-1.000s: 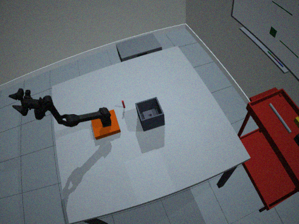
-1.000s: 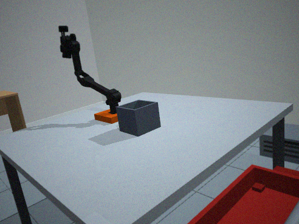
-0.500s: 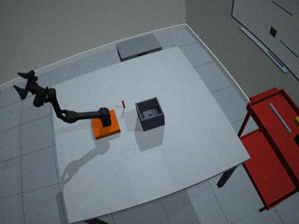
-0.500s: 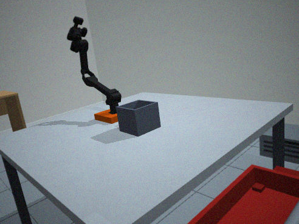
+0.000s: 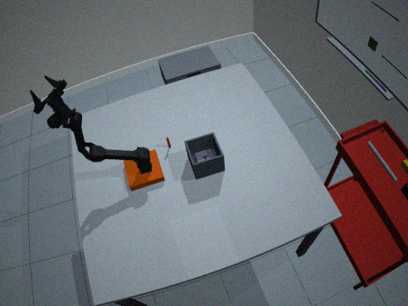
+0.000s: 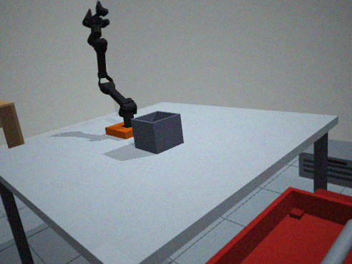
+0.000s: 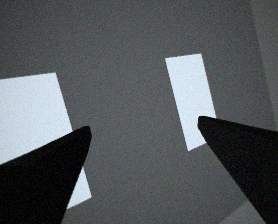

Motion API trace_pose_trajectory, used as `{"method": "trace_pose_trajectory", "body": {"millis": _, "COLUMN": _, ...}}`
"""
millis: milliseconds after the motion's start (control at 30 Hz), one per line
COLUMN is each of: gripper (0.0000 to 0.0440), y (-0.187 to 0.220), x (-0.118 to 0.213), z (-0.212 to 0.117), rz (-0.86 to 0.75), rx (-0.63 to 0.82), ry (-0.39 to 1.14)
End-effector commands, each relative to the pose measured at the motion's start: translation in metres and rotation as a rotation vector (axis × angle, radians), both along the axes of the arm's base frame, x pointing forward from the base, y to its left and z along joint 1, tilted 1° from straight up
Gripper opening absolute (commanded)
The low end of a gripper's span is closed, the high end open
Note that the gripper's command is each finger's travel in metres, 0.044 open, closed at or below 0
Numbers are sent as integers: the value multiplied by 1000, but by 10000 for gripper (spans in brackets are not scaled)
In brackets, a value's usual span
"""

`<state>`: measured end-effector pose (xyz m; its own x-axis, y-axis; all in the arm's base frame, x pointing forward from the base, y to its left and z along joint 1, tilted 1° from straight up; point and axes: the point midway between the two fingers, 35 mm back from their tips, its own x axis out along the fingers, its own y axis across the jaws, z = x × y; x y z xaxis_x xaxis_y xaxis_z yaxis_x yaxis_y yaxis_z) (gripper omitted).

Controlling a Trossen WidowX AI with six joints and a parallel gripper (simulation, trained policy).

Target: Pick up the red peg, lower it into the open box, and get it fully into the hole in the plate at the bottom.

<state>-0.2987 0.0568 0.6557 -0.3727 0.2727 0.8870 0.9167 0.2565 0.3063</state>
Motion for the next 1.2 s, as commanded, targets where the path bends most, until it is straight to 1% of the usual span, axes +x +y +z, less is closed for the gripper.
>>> {"method": "trace_pose_trajectory", "body": {"millis": 0, "gripper": 440, "y": 7, "x": 21, "z": 6, "rz": 2, "rx": 19, "ry": 85}}
{"method": "trace_pose_trajectory", "body": {"millis": 300, "gripper": 440, "y": 19, "x": 78, "z": 17, "rz": -25, "rx": 98, "ry": 300}}
{"method": "trace_pose_trajectory", "body": {"millis": 567, "gripper": 440, "y": 20, "x": 129, "z": 19, "rz": -61, "rx": 195, "ry": 474}}
{"method": "trace_pose_trajectory", "body": {"millis": 867, "gripper": 440, "y": 9, "x": 185, "z": 13, "rz": -105, "rx": 327, "ry": 657}}
{"method": "trace_pose_trajectory", "body": {"millis": 1167, "gripper": 440, "y": -12, "x": 238, "z": -1, "rz": -140, "rx": 477, "ry": 834}}
